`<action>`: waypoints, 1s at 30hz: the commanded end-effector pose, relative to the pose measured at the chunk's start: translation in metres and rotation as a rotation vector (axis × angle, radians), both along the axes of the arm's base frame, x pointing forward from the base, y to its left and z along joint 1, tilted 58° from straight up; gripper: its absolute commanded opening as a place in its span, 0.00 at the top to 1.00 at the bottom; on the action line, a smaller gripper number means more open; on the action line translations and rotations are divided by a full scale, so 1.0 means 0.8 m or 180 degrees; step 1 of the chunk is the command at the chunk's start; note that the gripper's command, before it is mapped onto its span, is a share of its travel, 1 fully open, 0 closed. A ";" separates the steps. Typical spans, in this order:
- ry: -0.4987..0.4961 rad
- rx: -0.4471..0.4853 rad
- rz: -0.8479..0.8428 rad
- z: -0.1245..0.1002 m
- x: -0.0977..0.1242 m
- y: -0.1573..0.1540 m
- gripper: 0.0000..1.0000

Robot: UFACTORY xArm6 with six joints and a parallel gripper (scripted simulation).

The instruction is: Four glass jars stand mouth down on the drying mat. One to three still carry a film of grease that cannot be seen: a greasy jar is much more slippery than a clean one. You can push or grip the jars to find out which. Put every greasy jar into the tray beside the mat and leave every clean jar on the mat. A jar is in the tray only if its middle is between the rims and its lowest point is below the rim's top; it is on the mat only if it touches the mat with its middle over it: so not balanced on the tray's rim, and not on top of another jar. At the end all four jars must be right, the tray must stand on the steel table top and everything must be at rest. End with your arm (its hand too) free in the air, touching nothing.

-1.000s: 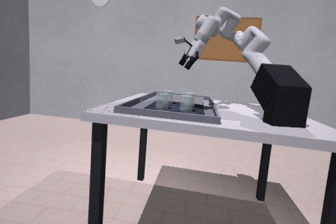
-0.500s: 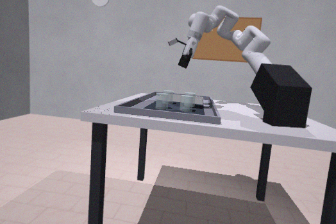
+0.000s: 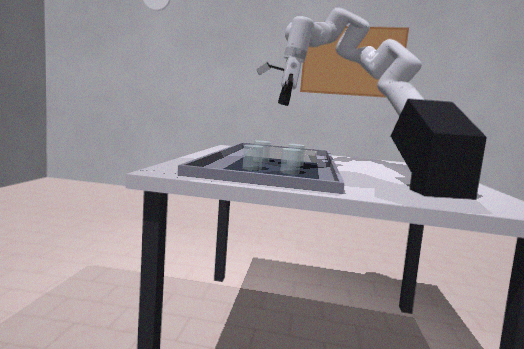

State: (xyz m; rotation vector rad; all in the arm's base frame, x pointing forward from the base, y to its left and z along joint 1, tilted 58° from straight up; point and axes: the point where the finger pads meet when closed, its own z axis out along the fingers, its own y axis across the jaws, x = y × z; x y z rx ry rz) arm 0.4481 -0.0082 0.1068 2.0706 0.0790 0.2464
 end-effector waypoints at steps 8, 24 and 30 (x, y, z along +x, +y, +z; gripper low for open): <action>-0.0191 0.0255 -0.0692 0.004 0.012 -0.002 0.00; -0.0191 0.0255 -0.0692 0.004 0.012 -0.002 1.00; -0.0191 0.0255 -0.0692 0.004 0.012 -0.002 1.00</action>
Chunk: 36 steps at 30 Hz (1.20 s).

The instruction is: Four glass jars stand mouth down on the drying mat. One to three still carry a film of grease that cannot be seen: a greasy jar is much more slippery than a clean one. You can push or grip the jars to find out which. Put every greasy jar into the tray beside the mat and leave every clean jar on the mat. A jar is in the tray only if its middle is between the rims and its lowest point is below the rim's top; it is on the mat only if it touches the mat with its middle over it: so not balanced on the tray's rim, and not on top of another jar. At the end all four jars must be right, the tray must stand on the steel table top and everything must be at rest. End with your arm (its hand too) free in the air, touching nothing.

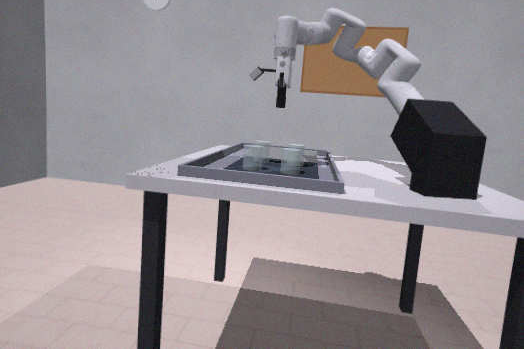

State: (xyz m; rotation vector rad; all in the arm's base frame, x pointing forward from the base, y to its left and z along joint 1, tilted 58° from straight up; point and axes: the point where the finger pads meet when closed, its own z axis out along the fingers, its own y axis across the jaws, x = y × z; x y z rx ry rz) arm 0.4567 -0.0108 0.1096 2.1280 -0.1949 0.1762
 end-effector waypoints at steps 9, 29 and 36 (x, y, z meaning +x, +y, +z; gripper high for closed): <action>-0.0008 0.0004 0.0006 -0.009 0.002 -0.015 1.00; -0.0008 0.0004 0.0006 0.022 -0.006 -0.126 1.00; -0.0008 0.0004 0.0006 0.054 -0.012 -0.147 1.00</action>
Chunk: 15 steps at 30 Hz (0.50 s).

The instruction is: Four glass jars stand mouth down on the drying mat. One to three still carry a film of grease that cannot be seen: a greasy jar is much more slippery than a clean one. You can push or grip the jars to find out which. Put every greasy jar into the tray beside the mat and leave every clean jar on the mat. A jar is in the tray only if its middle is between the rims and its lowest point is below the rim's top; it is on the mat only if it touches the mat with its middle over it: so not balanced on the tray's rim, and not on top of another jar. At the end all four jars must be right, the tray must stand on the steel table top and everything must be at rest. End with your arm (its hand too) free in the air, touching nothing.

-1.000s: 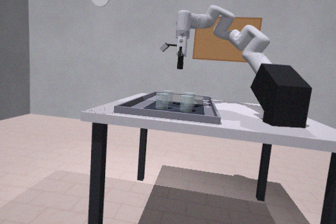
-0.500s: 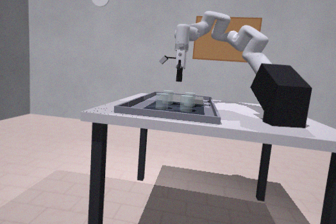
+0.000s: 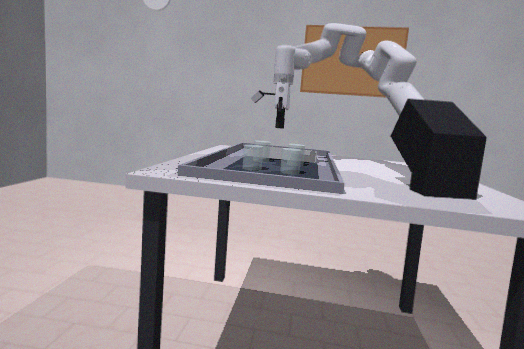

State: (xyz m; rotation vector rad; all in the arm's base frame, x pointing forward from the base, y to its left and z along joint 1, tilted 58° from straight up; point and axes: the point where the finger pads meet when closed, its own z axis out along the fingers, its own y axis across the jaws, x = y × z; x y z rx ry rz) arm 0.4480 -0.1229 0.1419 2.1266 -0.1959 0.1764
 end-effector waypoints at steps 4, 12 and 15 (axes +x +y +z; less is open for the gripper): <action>-0.0006 0.0008 0.0009 0.001 0.000 -0.027 1.00; -0.0006 0.0008 0.0009 -0.025 0.003 -0.067 1.00; -0.0006 0.0008 0.0009 -0.028 0.003 -0.072 1.00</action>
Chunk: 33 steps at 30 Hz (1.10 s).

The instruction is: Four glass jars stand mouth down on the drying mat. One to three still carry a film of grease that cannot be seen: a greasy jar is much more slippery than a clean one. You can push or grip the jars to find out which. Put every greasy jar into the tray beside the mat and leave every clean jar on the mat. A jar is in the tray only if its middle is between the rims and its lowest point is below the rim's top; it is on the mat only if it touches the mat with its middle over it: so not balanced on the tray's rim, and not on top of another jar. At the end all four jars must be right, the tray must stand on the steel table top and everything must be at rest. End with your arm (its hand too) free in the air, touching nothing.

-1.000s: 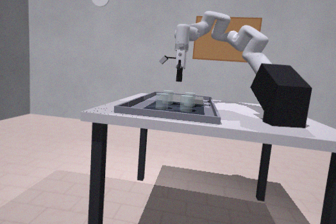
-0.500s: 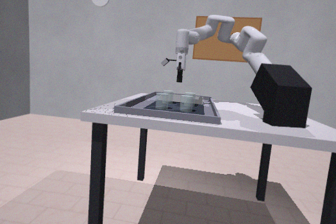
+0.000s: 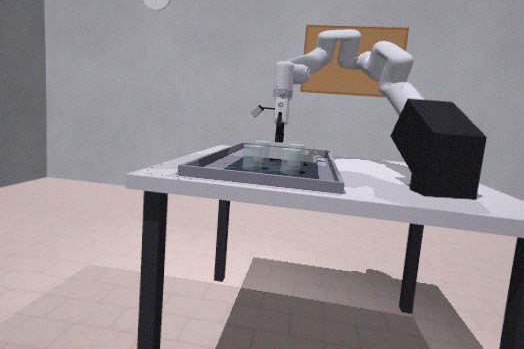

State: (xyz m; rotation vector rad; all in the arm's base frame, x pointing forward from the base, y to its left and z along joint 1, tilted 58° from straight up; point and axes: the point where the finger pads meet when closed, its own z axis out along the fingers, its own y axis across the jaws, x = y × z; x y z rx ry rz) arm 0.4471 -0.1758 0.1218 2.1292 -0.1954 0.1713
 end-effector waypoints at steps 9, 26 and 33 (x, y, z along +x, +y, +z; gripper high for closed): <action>-0.0018 0.0000 0.0013 -0.012 0.005 -0.021 1.00; -0.0018 0.0000 0.0013 -0.012 0.007 -0.021 1.00; -0.0018 0.0000 0.0013 -0.012 0.008 -0.021 1.00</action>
